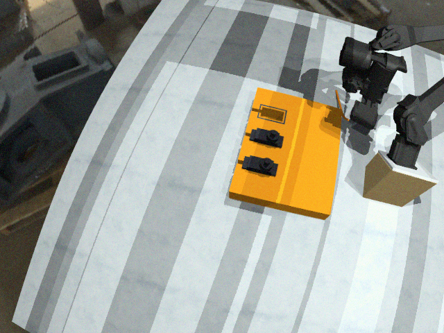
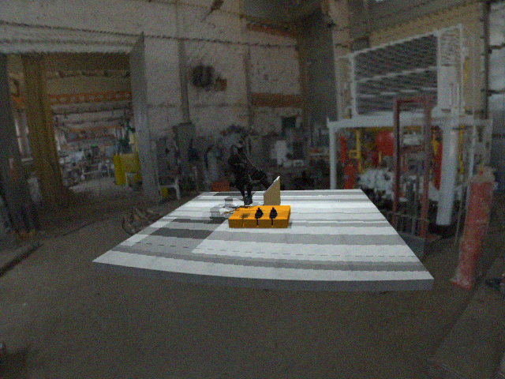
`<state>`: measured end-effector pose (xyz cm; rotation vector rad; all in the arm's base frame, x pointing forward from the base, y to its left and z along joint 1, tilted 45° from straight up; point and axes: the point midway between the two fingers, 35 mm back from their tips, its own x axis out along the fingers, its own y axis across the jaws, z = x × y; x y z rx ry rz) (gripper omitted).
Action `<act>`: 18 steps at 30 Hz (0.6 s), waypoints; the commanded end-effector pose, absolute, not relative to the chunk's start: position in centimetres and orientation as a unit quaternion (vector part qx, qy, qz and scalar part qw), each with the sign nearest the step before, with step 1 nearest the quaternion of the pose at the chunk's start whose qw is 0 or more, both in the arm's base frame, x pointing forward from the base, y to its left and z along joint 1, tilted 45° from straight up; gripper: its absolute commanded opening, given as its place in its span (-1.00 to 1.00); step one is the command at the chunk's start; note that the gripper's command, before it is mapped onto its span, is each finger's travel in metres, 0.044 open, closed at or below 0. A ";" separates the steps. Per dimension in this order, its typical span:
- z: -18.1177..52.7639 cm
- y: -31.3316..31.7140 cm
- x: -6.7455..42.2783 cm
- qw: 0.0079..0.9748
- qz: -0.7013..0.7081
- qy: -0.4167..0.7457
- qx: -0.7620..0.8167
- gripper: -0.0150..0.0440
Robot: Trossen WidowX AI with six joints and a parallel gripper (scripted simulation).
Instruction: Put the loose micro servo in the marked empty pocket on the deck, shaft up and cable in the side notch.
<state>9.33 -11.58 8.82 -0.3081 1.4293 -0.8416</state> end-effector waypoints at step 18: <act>10.6 -8.4 9.5 0.663 -0.385 0.624 -0.152 -0.49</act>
